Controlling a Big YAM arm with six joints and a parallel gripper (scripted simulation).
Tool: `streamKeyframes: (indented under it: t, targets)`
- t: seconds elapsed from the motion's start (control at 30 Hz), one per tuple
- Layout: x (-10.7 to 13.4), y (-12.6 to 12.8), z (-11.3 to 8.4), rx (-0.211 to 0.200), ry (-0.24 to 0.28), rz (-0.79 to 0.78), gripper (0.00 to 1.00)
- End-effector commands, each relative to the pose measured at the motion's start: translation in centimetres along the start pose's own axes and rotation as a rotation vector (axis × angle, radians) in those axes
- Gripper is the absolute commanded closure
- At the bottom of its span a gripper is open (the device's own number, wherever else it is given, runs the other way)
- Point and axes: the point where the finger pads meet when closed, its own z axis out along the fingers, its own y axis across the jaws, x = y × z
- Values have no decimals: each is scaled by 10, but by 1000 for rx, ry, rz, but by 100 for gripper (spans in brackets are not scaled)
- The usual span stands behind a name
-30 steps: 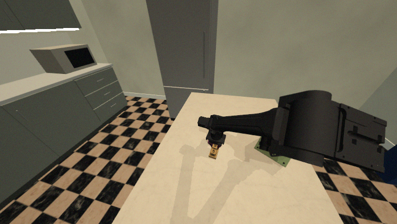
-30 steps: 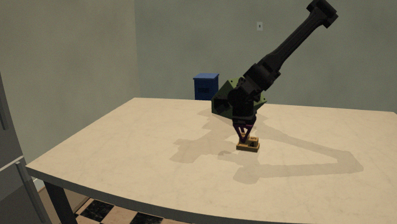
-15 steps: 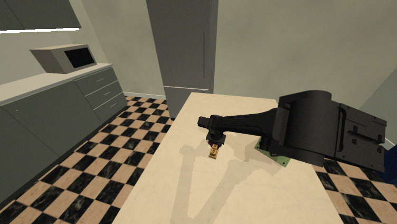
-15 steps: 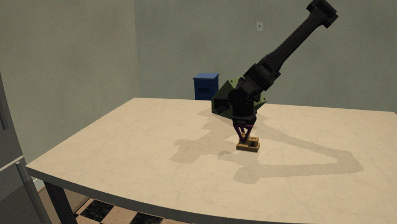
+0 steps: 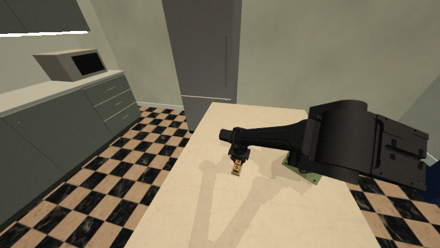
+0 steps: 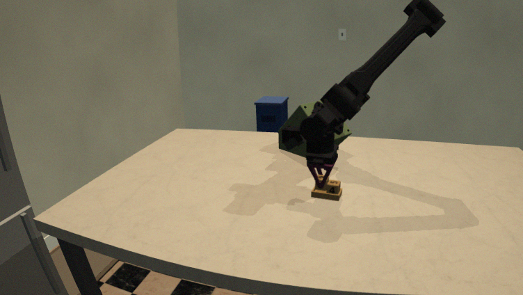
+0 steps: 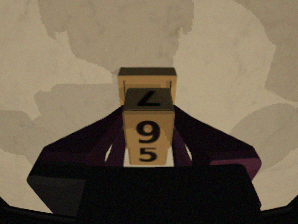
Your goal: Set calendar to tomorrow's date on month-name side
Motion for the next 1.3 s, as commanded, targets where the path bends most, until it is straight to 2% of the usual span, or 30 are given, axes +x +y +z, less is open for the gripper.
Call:
streamKeyframes:
  t: [0.0, 0.33, 0.8, 1.27]
  targets:
    - [6, 18, -6, -33, -7, -22, 73]
    - [5, 17, -5, -33, -7, -23, 73]
    - [-1, 1, 8, -1, -5, 4, 73]
    - [-1, 4, 10, -9, -7, 5, 73]
